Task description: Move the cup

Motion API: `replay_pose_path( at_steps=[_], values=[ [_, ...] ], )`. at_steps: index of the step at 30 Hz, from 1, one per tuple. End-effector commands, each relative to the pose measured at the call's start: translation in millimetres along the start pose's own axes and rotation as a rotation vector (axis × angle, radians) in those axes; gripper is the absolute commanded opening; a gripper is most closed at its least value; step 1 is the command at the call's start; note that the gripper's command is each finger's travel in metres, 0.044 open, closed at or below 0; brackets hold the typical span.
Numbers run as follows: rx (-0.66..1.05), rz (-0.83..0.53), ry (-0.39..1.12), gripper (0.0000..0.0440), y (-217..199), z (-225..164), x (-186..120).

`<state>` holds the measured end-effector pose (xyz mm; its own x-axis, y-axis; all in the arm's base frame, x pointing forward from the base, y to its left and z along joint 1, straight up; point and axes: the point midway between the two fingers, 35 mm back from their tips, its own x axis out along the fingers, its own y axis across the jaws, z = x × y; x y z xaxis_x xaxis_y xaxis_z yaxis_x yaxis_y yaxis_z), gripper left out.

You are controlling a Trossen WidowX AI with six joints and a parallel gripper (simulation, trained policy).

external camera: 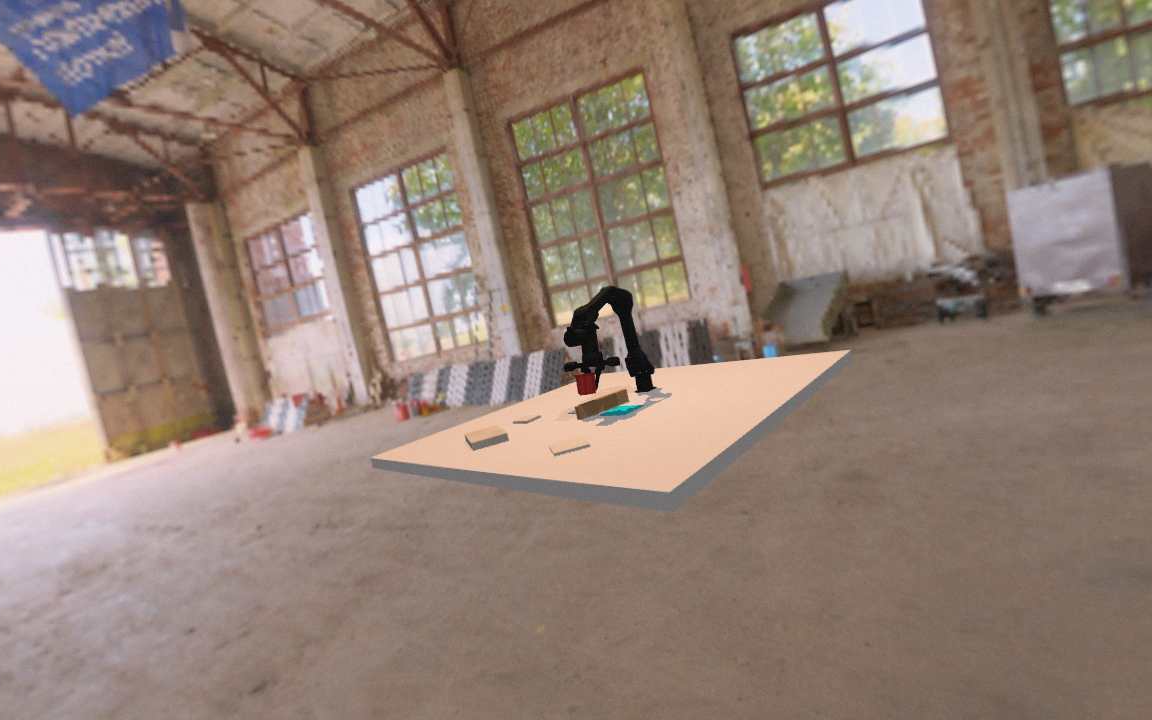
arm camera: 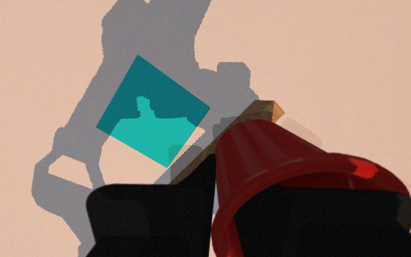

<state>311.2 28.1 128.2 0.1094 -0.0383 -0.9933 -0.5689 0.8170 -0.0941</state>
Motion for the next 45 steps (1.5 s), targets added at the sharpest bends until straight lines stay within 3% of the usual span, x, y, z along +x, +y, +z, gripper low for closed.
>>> replay_pose_path(
  at_steps=[1,21,38,45],
  values=[
    [-0.011,-0.001,-0.019,0.0000,7,9,-2],
    [-0.096,0.007,-0.063,0.0000,66,42,11],
    [-0.098,0.005,-0.031,0.0002,96,29,52],
    [-0.087,0.002,-0.037,0.0041,98,25,62]
  ],
)
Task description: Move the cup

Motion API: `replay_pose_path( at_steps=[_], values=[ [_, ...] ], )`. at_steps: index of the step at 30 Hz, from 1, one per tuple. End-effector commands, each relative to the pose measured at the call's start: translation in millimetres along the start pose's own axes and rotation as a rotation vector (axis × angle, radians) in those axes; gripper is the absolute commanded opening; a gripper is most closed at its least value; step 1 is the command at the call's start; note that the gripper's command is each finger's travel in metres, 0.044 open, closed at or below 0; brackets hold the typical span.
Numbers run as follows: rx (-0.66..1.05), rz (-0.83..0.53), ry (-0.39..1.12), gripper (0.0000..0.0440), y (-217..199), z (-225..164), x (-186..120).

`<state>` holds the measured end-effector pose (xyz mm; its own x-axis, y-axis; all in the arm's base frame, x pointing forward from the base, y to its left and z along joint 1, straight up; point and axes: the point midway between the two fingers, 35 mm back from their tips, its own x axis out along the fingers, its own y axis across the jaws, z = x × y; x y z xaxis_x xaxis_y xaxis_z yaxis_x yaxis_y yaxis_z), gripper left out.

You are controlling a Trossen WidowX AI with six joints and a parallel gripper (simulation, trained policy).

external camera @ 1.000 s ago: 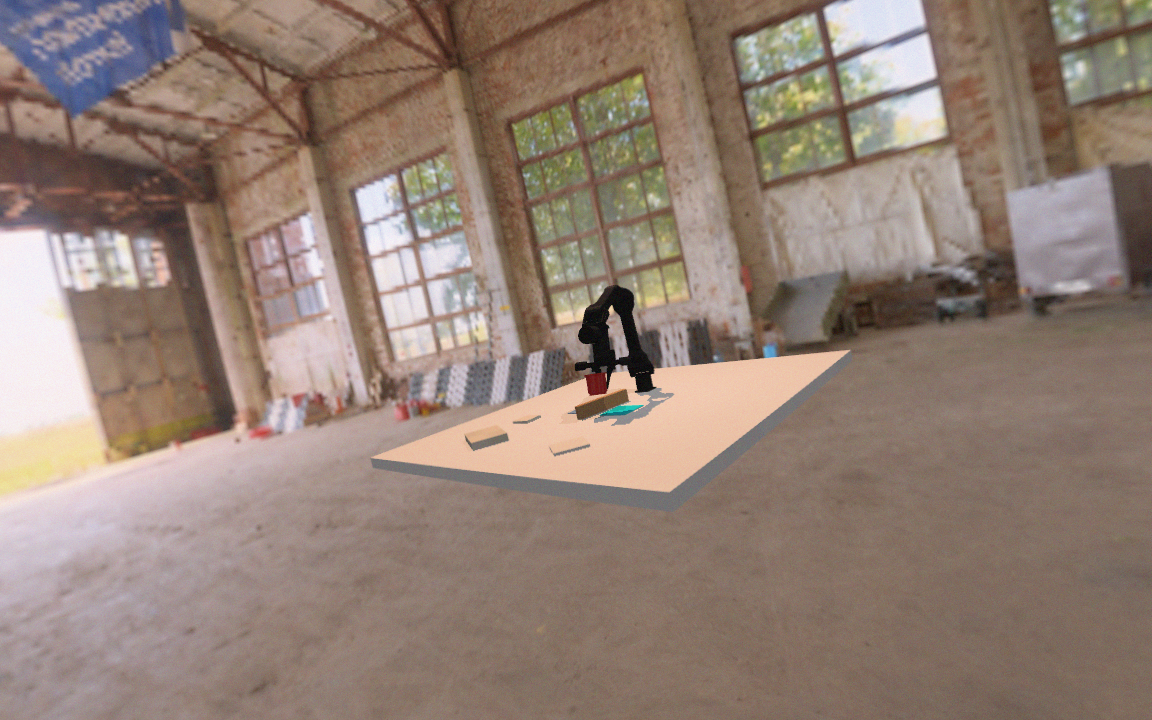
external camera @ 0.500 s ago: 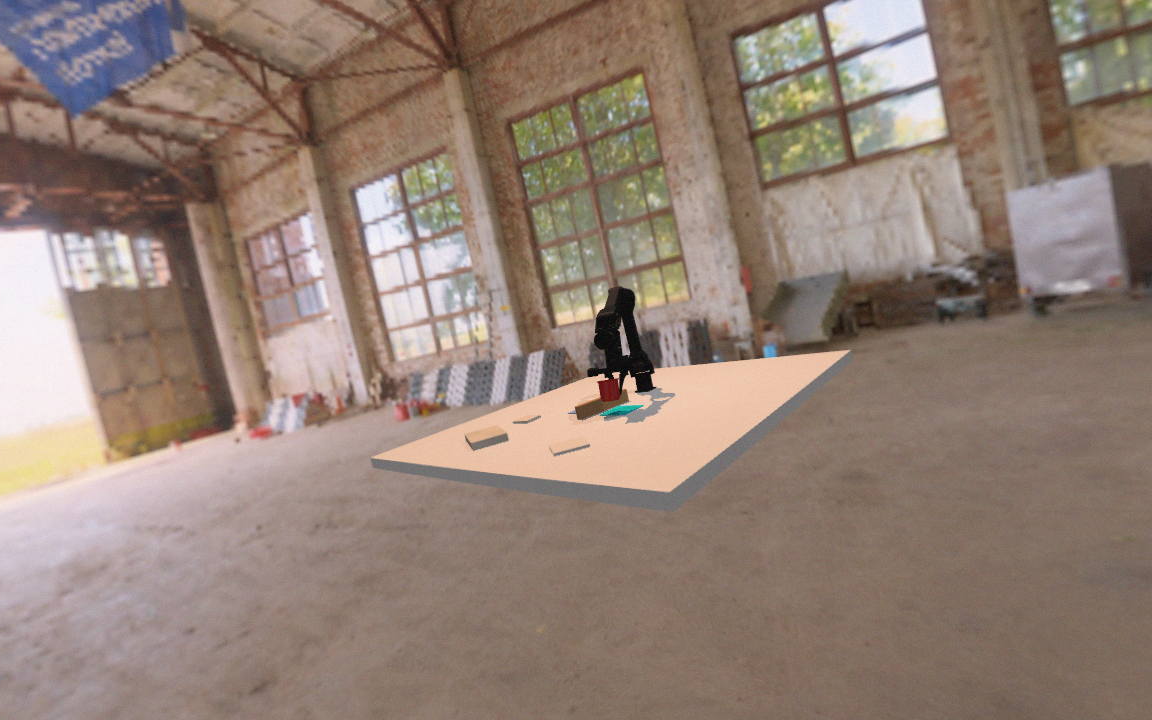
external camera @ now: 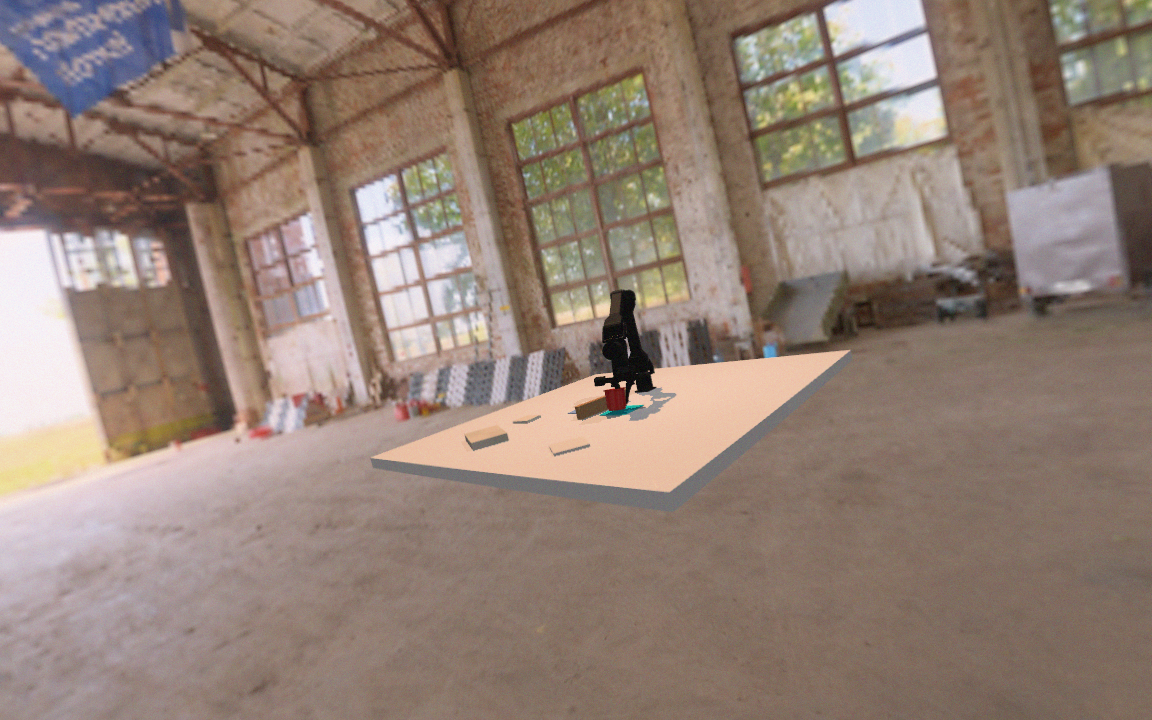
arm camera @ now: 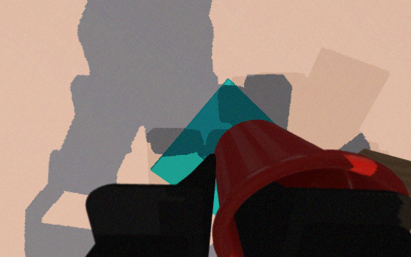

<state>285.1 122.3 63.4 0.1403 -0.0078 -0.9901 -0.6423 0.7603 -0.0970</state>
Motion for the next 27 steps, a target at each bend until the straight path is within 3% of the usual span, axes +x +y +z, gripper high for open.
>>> replay_pose_path(
  at_steps=[1,6,27],
  values=[
    [0.009,-0.003,0.003,0.0047,1,-4,5],
    [0.024,-0.002,-0.046,0.0120,-1,2,-2],
    [0.051,0.033,-0.182,0.0208,3,-3,-43]
  ],
)
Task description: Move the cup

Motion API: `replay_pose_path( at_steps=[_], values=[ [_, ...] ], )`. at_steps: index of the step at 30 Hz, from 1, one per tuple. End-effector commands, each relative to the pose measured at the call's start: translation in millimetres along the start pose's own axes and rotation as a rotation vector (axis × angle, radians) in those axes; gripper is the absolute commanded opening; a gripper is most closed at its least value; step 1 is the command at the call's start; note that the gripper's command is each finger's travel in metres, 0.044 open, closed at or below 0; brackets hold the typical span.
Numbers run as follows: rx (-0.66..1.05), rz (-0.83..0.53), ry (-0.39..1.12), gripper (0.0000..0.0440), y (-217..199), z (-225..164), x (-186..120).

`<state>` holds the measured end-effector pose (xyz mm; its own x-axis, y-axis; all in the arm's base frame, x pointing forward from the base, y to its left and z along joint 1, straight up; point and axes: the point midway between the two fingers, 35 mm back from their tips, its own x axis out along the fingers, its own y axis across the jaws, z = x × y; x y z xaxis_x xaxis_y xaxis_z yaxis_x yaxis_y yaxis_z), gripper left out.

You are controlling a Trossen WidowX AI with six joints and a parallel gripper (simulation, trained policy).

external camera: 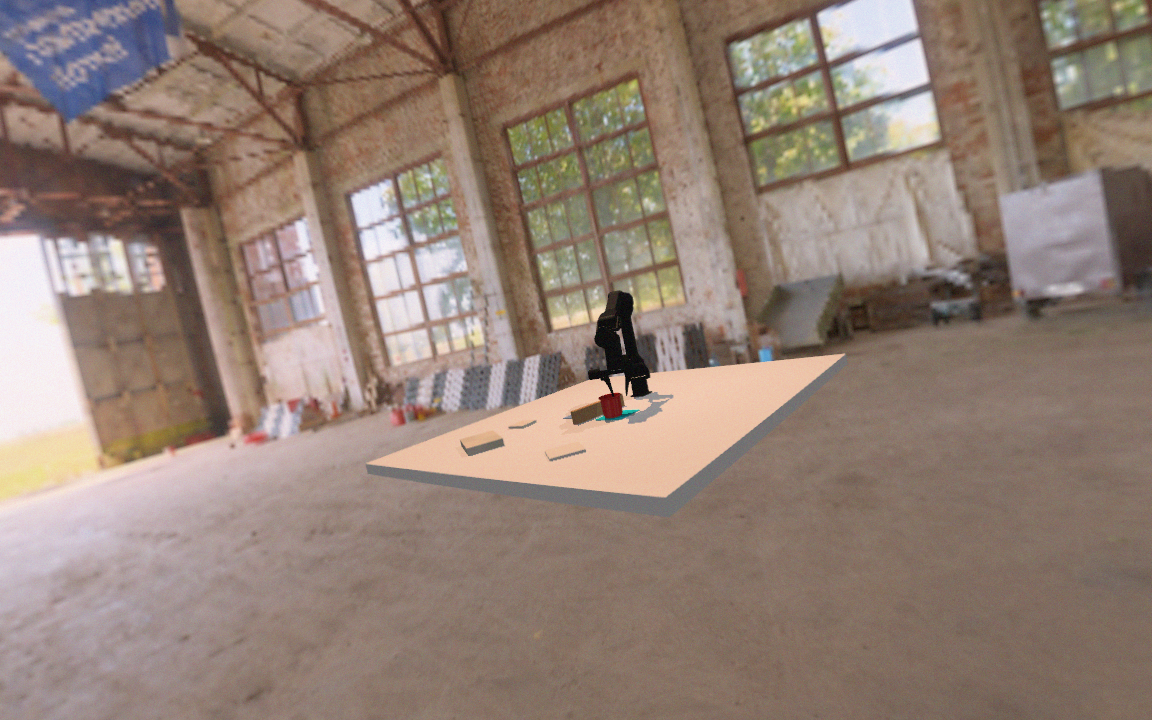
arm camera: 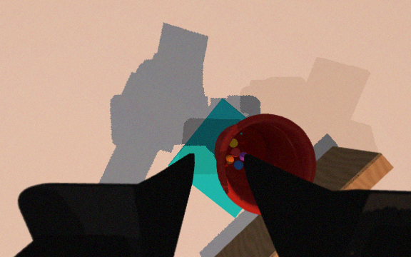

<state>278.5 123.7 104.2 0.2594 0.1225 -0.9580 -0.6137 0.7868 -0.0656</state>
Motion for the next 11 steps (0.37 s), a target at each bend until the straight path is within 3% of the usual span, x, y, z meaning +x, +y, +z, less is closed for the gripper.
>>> replay_pose_path(
  at_steps=[1,7,11],
  values=[
    [0.010,0.008,-0.010,0.0214,2,-3,-5],
    [0.018,0.003,-0.059,0.0244,1,1,-20],
    [0.021,-0.006,-0.098,0.0291,-1,6,-33]
  ],
)
